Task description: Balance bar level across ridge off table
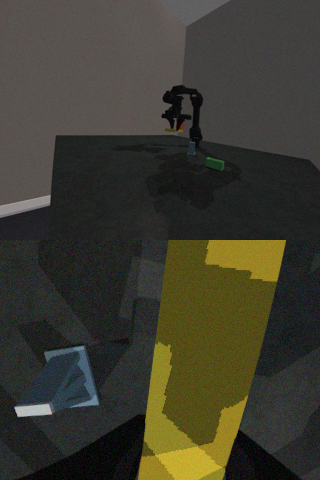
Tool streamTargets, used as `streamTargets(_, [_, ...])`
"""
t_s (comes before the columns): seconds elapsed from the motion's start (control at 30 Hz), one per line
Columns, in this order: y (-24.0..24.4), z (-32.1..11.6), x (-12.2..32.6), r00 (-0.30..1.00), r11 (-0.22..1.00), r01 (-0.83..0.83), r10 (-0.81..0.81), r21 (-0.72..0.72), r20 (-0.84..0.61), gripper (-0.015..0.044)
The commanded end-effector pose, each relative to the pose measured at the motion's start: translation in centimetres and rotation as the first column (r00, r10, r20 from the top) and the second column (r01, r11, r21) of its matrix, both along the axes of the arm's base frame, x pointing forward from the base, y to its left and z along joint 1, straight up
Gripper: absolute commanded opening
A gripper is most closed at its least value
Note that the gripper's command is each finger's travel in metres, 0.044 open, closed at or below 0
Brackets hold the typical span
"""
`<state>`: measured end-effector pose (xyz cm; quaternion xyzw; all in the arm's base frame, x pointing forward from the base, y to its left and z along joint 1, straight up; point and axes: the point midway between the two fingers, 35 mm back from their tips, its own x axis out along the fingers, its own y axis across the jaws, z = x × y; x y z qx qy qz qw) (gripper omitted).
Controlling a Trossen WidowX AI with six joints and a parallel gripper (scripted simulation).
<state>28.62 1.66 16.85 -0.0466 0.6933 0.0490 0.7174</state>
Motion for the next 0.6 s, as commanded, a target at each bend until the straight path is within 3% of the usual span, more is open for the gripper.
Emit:
streamTargets(0.0, [1.6, 0.0, -0.2, 0.999, 0.999, -0.042, 0.042, -0.003, -0.003, 0.0000])
streamTargets(0.57, [8.0, 0.1, -1.7, 0.976, 0.976, -0.219, 0.219, -0.002, -0.003, 0.0000])
